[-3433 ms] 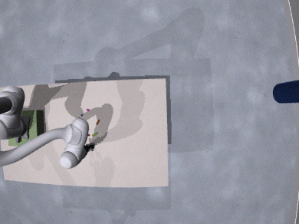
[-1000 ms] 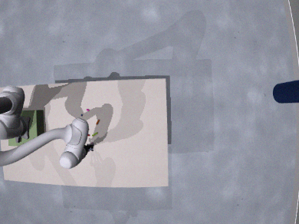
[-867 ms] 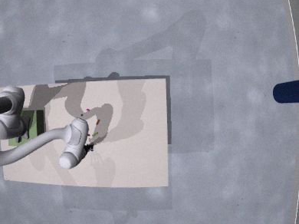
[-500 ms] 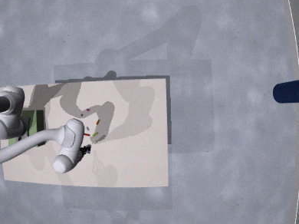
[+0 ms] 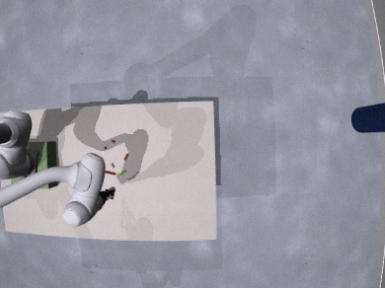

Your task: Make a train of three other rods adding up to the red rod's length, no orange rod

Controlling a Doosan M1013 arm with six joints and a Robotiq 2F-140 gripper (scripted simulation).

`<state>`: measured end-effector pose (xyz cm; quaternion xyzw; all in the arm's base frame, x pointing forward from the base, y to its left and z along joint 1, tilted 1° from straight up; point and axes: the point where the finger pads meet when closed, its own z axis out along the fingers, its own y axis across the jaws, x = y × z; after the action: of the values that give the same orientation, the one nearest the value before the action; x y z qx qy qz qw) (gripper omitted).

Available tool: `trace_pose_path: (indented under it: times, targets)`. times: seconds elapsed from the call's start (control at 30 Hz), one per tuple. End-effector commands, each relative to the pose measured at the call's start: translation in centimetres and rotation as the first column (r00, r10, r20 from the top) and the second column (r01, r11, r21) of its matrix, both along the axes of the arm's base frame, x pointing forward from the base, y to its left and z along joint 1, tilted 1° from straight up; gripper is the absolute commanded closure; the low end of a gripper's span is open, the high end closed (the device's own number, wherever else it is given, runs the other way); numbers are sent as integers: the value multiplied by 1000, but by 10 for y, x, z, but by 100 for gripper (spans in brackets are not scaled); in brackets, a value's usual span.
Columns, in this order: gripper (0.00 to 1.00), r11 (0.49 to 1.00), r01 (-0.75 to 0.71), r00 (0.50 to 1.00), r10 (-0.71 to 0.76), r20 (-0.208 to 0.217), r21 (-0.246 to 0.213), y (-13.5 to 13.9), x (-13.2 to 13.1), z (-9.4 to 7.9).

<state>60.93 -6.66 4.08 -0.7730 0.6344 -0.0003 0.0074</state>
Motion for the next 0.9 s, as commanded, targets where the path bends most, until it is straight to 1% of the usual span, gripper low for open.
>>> trace_pose_path:
  times: [0.0,0.03,0.07,0.13,0.17,0.27,0.43,0.63,0.7,0.73,0.8,0.87]
  targets:
    - [97,1000,-24,1000,24,0,0,5,0,0]
    - [97,997,-72,997,72,1,-1,16,1,0]
    - [97,989,-150,989,150,2,-2,33,2,1]
    - [97,989,-150,989,150,2,-2,33,2,1]
    - [97,971,-237,971,237,2,-3,53,2,1]
    - [97,947,-321,947,321,3,-4,72,2,1]
    - [97,880,-476,880,476,4,-6,109,-1,2]
    - [97,766,-643,766,643,5,-9,153,-7,2]
    - [97,766,-643,766,643,5,-9,153,-7,2]
    - [97,699,-715,699,715,5,-10,175,-11,2]
    - [97,661,-750,661,750,5,-11,186,-13,2]
    - [97,610,-792,610,792,5,-12,200,-17,3]
